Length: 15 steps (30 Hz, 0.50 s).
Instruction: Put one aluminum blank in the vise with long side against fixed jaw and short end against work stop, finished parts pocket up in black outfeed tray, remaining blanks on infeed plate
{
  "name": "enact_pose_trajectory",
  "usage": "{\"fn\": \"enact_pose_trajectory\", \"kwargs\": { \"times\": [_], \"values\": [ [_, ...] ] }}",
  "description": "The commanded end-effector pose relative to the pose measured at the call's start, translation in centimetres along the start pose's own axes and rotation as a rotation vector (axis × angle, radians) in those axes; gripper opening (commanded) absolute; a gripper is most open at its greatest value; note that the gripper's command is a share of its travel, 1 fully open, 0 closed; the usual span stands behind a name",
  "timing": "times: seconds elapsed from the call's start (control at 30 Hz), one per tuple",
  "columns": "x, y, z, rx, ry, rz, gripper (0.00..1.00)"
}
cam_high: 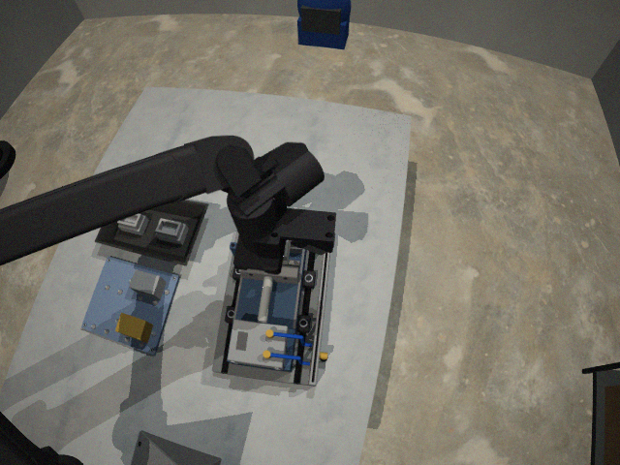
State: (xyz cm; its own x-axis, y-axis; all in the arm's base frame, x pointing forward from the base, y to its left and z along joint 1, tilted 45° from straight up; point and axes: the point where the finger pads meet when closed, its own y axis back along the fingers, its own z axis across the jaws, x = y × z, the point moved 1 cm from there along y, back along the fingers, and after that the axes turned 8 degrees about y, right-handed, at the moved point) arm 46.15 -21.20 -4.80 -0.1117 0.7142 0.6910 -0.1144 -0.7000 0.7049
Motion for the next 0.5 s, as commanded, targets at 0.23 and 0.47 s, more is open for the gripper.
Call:
{"fn": "enact_pose_trajectory", "kwargs": {
  "times": [0.23,0.47],
  "values": [
    [-0.28,-0.08,2.74,-0.013,0.033,-0.016,0.0],
    [-0.33,-0.08,2.88,-0.014,0.035,-0.017,0.0]
  ]
}}
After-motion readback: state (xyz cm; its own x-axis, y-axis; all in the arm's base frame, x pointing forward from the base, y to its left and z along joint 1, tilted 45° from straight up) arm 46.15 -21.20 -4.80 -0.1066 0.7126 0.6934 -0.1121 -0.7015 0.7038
